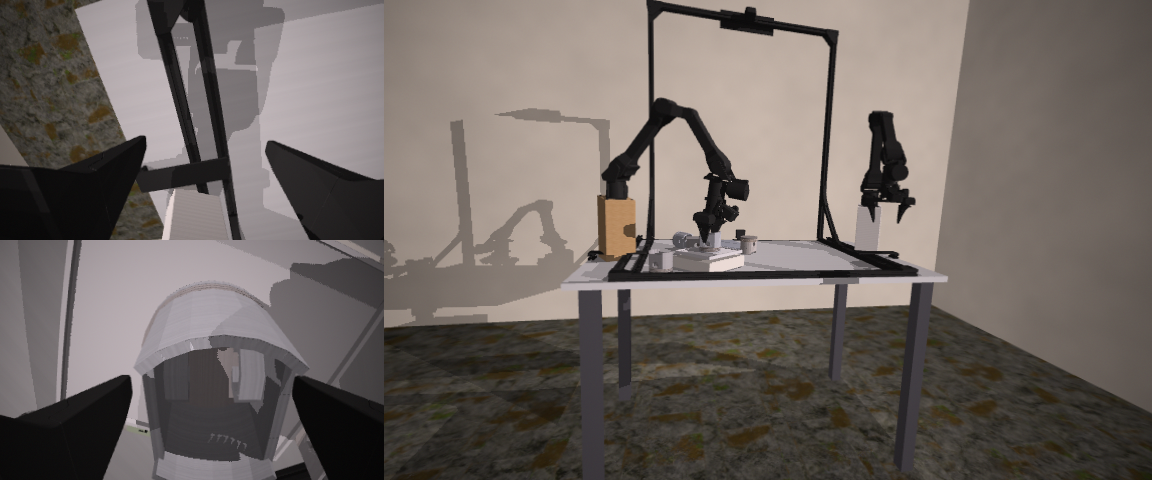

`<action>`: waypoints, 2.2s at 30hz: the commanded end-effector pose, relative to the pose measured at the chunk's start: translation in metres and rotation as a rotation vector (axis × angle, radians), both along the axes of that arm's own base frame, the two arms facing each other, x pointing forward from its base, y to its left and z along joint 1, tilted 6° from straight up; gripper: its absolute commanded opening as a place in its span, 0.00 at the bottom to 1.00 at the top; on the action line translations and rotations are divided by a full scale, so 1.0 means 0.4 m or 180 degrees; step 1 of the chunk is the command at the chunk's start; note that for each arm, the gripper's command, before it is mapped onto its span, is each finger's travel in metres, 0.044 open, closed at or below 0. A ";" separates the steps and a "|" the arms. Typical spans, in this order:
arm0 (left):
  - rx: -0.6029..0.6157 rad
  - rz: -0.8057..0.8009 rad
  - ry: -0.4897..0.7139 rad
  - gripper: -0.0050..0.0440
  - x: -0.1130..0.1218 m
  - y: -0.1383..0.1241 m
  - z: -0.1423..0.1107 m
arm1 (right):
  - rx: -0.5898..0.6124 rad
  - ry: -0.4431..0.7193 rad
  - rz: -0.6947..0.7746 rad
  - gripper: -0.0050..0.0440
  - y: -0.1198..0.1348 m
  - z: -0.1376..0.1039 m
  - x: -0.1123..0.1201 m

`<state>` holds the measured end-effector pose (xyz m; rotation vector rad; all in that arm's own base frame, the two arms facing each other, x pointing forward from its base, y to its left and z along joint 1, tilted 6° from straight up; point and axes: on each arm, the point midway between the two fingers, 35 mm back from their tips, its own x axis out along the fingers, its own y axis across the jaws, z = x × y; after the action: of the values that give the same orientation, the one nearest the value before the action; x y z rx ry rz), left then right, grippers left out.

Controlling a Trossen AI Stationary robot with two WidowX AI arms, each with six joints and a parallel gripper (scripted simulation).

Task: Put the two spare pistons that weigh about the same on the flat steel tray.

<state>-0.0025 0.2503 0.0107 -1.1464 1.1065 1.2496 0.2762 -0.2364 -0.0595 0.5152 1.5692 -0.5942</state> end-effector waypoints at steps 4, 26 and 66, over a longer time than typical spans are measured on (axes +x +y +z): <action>0.0001 -0.0003 -0.0004 1.00 0.001 0.000 0.000 | 0.0010 -0.0003 0.0011 0.87 0.001 -0.002 0.000; 0.0001 -0.0003 -0.0004 1.00 0.001 0.000 0.000 | 0.0010 -0.0003 0.0011 0.87 0.002 0.060 0.005; 0.0001 -0.0003 -0.0004 1.00 0.001 0.000 0.000 | -0.0270 -0.0333 0.0037 0.87 0.015 0.198 0.005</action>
<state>-0.0025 0.2503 0.0107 -1.1464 1.1065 1.2496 0.2848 -0.2361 0.0208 0.4844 1.4896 -0.6038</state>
